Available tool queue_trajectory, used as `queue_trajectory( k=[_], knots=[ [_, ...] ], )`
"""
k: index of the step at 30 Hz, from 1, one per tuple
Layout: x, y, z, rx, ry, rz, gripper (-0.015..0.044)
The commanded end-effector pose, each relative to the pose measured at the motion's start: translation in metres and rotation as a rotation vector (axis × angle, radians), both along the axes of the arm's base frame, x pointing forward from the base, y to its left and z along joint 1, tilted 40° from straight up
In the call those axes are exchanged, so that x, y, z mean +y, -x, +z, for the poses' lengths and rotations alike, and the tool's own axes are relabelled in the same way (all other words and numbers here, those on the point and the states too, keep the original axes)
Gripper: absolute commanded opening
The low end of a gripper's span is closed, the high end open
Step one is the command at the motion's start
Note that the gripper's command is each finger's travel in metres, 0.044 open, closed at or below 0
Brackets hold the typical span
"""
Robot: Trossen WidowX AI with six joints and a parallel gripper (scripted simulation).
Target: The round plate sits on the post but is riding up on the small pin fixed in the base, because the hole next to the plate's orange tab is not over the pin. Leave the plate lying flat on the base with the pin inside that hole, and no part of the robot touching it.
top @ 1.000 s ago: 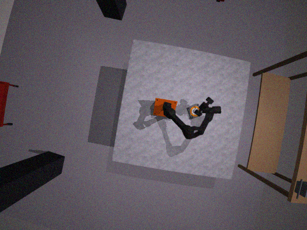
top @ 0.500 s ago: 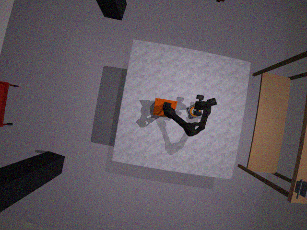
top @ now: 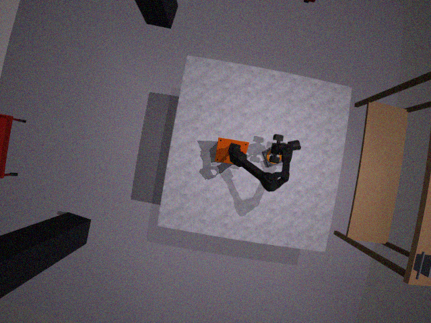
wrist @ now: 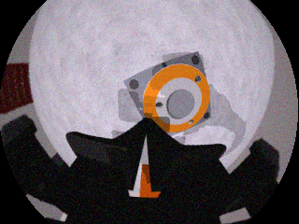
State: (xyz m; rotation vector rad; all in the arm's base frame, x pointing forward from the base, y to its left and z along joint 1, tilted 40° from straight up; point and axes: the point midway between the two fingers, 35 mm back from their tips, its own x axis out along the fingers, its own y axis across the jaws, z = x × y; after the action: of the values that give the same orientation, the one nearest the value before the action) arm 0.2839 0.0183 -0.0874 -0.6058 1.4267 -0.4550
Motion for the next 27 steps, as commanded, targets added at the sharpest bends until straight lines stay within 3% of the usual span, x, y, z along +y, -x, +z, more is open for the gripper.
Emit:
queue_trajectory(
  k=[1, 27],
  knots=[
    [0.000, -0.002, -0.003, 0.008, 0.006, 0.003, 0.0000],
    [0.007, -0.033, -0.005, 0.006, 0.005, 0.003, 0.0000]
  ],
)
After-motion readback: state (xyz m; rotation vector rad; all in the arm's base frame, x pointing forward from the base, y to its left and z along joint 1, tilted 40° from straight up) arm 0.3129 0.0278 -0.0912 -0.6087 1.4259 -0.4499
